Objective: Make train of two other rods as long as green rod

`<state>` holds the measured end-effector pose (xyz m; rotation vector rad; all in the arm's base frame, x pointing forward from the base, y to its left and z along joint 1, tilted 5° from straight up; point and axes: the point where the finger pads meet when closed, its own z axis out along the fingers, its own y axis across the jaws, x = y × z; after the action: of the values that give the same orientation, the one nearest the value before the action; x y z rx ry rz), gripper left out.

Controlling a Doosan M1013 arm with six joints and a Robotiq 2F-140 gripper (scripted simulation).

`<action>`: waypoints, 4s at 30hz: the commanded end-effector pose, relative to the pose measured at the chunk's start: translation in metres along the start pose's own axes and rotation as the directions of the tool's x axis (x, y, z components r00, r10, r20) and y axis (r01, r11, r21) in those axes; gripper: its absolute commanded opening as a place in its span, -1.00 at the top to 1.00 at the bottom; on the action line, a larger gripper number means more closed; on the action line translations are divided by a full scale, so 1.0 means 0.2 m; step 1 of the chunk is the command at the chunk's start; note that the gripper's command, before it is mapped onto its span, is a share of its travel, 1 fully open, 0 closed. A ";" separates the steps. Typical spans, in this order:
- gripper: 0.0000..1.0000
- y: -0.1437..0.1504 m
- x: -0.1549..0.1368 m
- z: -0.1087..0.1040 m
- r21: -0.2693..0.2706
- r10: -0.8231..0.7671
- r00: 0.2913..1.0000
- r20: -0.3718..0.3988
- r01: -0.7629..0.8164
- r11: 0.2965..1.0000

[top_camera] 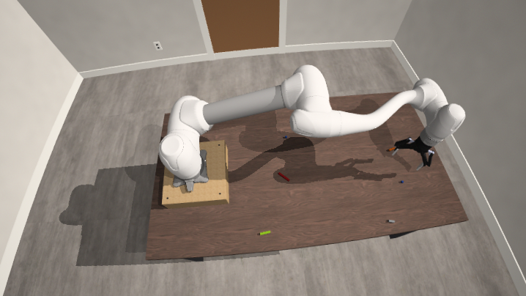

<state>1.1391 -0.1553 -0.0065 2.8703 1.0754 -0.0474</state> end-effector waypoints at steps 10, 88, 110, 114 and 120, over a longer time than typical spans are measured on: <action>-1.00 0.00 0.00 0.00 0.000 0.000 1.000 0.000 0.000 1.000; -1.00 -1.41 0.29 0.00 0.000 0.000 1.000 0.000 0.000 1.000; -1.00 -1.41 0.29 0.00 0.000 0.000 1.000 0.000 0.000 1.000; -1.00 -1.41 0.29 0.00 0.000 0.000 1.000 0.000 0.000 1.000; -1.00 -1.41 0.29 0.00 0.000 0.000 1.000 0.000 0.000 1.000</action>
<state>0.9978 0.0943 -0.0264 2.8705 1.0748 -0.0476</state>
